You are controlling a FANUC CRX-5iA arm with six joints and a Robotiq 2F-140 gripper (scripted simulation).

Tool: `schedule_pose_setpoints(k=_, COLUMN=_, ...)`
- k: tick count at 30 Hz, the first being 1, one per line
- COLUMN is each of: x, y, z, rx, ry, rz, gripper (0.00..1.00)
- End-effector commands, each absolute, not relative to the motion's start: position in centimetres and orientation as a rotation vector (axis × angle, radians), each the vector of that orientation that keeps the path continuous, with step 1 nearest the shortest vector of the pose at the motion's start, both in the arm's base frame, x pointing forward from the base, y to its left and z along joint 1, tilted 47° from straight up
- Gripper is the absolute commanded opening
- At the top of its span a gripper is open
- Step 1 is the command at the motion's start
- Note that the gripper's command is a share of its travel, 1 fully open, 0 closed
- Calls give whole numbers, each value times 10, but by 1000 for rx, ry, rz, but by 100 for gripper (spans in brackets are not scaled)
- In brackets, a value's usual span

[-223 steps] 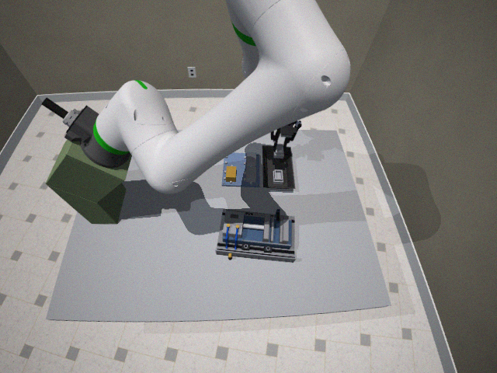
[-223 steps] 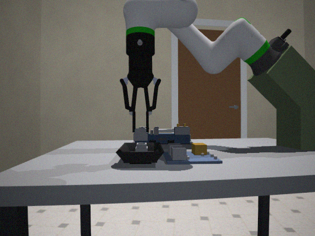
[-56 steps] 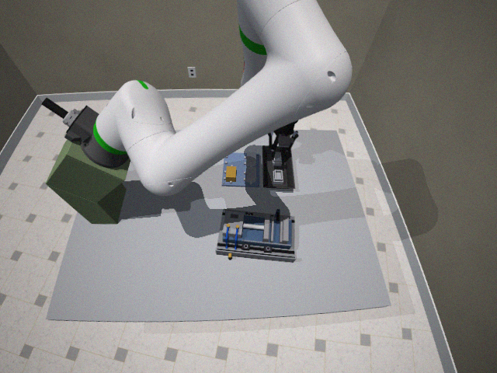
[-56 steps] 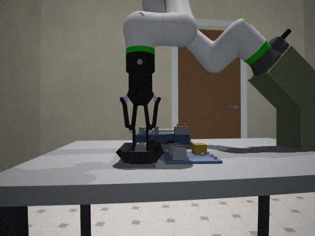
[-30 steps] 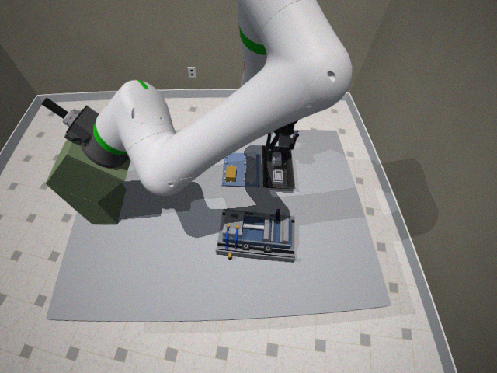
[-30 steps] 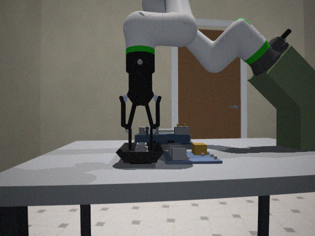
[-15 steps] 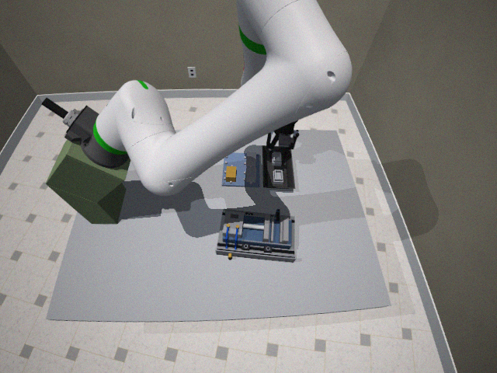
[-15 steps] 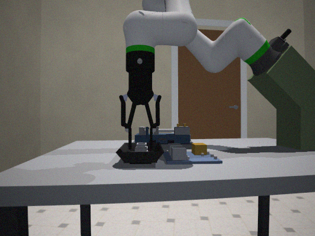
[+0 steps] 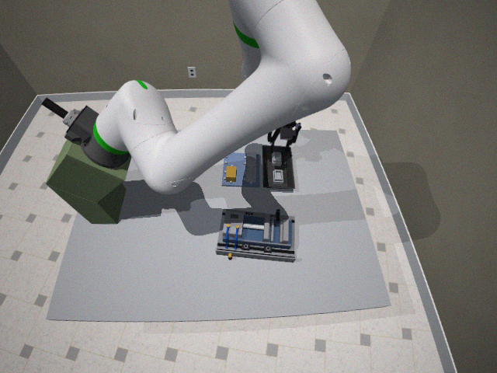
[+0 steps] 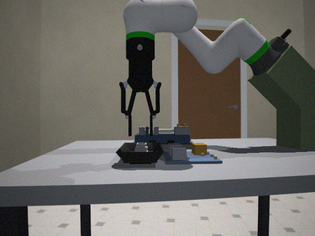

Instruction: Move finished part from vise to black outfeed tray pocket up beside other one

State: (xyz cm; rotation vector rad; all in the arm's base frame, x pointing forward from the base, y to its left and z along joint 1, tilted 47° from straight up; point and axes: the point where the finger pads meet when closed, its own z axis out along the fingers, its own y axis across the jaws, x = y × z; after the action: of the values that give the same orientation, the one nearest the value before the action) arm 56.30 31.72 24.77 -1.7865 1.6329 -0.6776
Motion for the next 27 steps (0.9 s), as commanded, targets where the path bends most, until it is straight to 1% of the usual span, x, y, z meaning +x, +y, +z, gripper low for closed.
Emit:
schedule_pose_setpoints(k=1, x=550, y=316, z=261, rx=-1786, ry=1632, rz=-678, gripper=46)
schedule_pose_setpoints(k=8, x=519, y=311, z=289, rx=-1786, ry=1632, rz=-678, gripper=46)
schedule_pose_setpoints(k=16, x=500, y=309, z=307, rx=-1786, ry=1632, rz=-678, gripper=46)
schedule_pose_setpoints(k=27, x=490, y=307, z=317, rx=-1786, ry=1632, rz=-678, gripper=46)
